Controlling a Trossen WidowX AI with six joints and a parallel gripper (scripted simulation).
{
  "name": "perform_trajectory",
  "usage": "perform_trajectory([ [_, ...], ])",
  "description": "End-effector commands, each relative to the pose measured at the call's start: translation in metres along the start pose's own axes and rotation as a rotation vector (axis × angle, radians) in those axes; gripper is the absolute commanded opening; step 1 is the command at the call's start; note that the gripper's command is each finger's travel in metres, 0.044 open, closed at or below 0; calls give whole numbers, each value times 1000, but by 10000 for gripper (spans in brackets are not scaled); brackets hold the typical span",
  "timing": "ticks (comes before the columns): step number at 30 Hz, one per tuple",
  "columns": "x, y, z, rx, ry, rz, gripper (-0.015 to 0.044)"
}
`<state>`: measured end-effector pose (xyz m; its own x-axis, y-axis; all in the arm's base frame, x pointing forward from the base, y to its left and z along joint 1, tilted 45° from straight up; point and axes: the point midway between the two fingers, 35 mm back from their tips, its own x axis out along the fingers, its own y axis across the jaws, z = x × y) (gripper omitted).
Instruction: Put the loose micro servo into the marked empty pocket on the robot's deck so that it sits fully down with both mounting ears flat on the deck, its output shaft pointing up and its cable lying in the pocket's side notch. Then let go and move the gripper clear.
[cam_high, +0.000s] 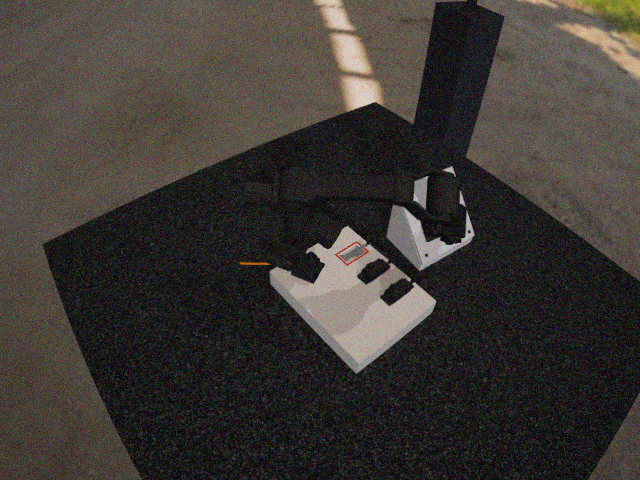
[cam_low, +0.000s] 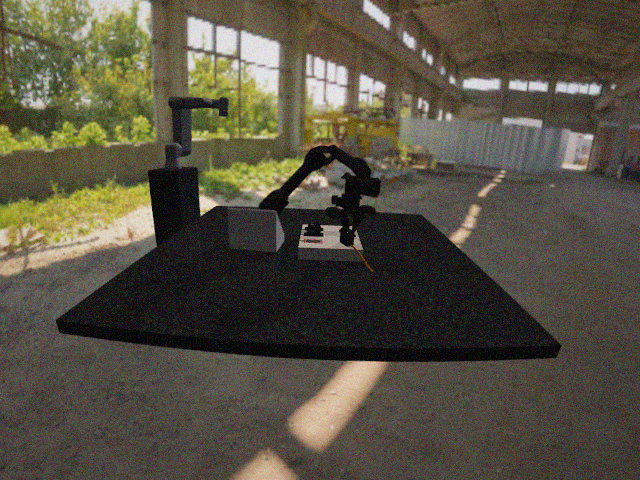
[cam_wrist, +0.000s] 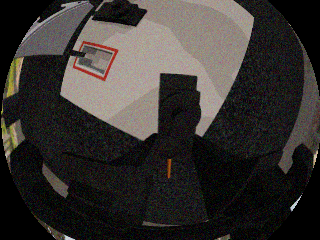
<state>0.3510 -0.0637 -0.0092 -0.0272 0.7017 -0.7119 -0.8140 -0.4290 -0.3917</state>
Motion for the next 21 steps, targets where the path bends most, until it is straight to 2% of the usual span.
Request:
perform_trajectory([
  [1,-11,0,-1,-1,3,-4,0],
  [5,-28,1,4,0,3,-4,0],
  [21,-29,5,9,0,3,-3,0],
])
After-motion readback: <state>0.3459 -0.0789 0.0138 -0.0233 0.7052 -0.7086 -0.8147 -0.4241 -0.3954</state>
